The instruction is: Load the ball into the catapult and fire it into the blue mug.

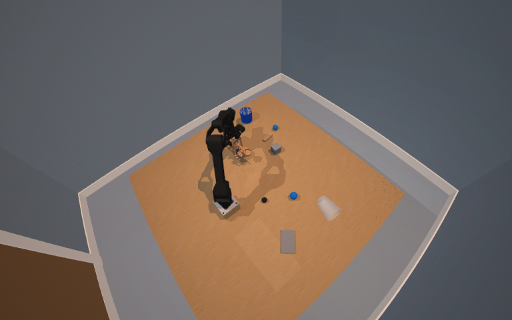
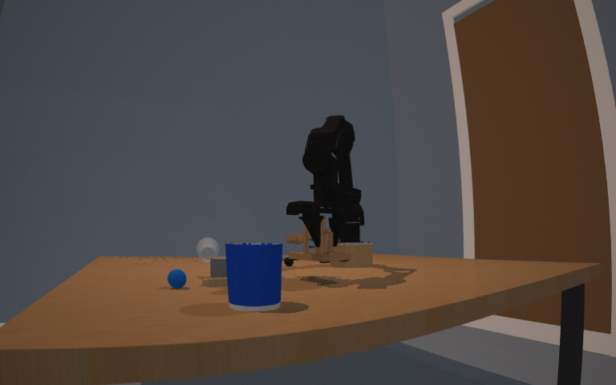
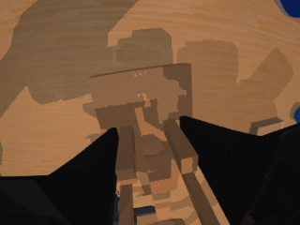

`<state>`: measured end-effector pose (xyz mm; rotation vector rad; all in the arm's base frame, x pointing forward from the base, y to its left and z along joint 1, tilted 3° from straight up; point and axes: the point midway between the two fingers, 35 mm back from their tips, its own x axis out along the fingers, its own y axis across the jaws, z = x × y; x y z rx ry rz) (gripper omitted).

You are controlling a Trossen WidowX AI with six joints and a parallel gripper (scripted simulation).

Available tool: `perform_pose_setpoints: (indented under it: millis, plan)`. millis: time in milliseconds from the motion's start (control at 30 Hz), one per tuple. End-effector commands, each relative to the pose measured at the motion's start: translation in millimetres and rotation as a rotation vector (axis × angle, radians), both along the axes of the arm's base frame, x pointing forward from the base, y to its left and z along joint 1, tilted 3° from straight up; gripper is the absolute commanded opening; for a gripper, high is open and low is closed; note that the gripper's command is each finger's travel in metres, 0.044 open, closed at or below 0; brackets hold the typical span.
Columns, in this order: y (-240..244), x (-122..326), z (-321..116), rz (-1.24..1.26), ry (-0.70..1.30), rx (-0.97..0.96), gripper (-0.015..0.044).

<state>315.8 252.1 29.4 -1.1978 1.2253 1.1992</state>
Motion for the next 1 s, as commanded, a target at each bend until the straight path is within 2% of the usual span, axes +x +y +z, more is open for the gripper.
perform_pose_setpoints:
  millis: [0, 767, 967]
  plan:
    - [-1, -1, 1, -0.089, 0.005, -0.006, 0.0000]
    - [-7, 18, -1, -0.891, -0.005, -0.018, 0.0000]
    - [-11, 24, -2, -0.943, -0.007, -0.019, 0.0000]
